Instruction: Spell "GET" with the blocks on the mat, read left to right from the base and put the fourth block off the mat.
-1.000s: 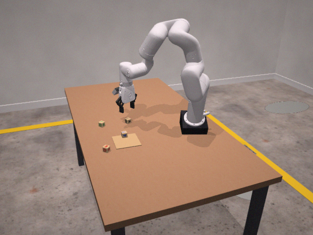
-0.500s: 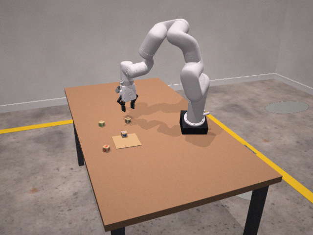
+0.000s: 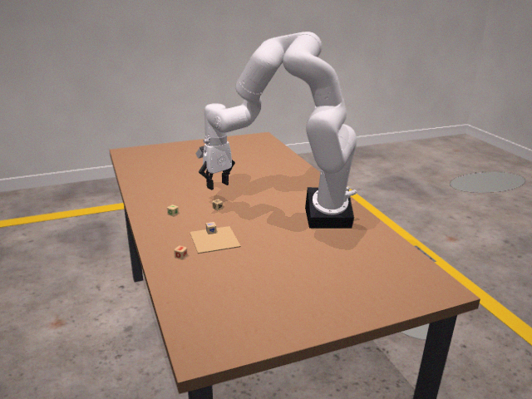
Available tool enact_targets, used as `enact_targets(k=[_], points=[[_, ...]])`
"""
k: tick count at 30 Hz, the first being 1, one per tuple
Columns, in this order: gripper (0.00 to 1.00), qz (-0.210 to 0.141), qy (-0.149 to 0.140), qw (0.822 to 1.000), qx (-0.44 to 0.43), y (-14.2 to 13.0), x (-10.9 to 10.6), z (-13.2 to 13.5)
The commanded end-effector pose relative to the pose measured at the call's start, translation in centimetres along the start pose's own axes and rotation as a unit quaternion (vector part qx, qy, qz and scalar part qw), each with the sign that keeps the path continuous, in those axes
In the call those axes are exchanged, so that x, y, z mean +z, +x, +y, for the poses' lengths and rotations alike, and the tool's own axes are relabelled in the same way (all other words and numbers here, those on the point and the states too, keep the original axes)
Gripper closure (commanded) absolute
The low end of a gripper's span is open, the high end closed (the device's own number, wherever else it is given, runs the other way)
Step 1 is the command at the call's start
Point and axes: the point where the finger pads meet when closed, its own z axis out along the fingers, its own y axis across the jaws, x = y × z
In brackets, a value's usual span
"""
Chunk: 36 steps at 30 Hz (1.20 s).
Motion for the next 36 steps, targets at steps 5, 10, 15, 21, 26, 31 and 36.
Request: enact_targets(k=[5, 10, 15, 21, 26, 31, 36], points=[[0.31, 0.002, 0.001, 1.0, 0.0, 0.2, -0.2, 0.0], [0.31, 0.002, 0.001, 1.0, 0.0, 0.2, -0.2, 0.0], [0.31, 0.002, 0.001, 1.0, 0.0, 0.2, -0.1, 0.0], [0.31, 0.002, 0.001, 1.0, 0.0, 0.2, 0.1, -0.1], [0.31, 0.002, 0.001, 1.0, 0.001, 0.2, 0.6, -0.1], [0.31, 0.002, 0.001, 1.0, 0.001, 0.2, 0.9, -0.1], [0.31, 0.002, 0.001, 1.0, 0.001, 0.2, 1.7, -0.1]])
